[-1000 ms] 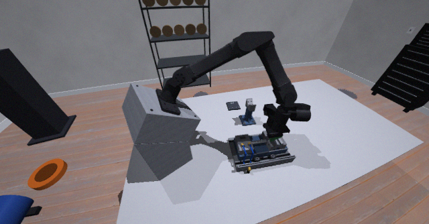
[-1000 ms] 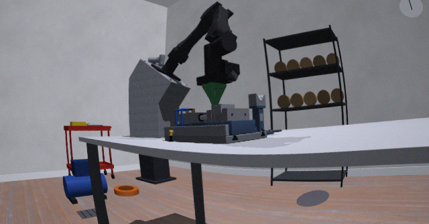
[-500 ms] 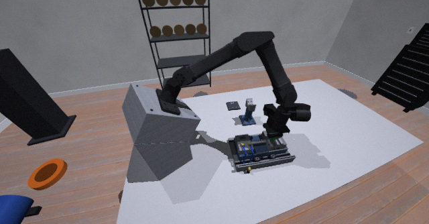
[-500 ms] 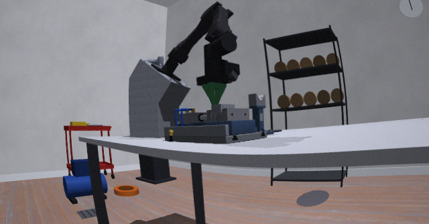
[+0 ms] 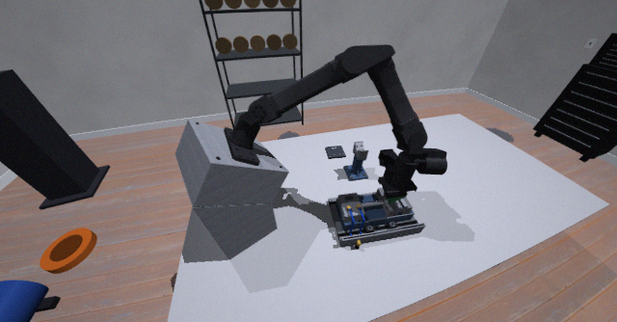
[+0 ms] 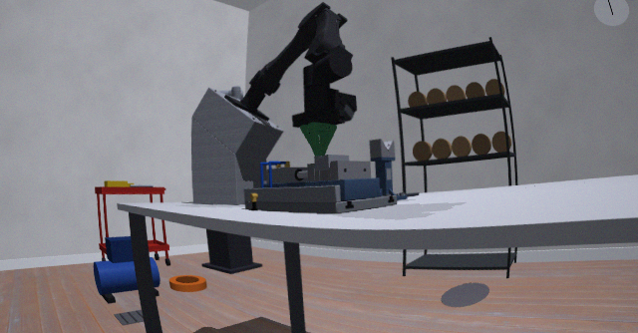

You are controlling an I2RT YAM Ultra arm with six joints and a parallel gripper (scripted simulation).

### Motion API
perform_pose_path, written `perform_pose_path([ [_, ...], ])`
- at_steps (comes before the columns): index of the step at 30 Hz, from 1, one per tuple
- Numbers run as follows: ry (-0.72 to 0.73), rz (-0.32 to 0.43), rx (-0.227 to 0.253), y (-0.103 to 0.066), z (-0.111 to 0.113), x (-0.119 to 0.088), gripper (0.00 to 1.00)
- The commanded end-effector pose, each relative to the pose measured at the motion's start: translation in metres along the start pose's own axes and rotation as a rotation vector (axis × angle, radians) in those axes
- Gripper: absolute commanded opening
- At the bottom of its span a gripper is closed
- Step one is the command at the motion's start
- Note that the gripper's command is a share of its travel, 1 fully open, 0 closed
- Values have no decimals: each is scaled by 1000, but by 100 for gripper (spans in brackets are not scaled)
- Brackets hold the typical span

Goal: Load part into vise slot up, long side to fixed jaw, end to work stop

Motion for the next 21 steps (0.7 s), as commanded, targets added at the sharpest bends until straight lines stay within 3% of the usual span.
perform_pose_path([
  [1, -2, -2, -18, 0, -9, 0, 0],
  [21, 7, -1, -11, -1, -8, -2, 0],
])
Point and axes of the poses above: the point where the finger pads meet when closed, its own y axis out along the fingers, its own z axis across the jaws, x = y × z, the point moved 5 cm from there along -y, back along the fingers, and after that the axes turned 9 degrees about y, right-handed, at the moved point
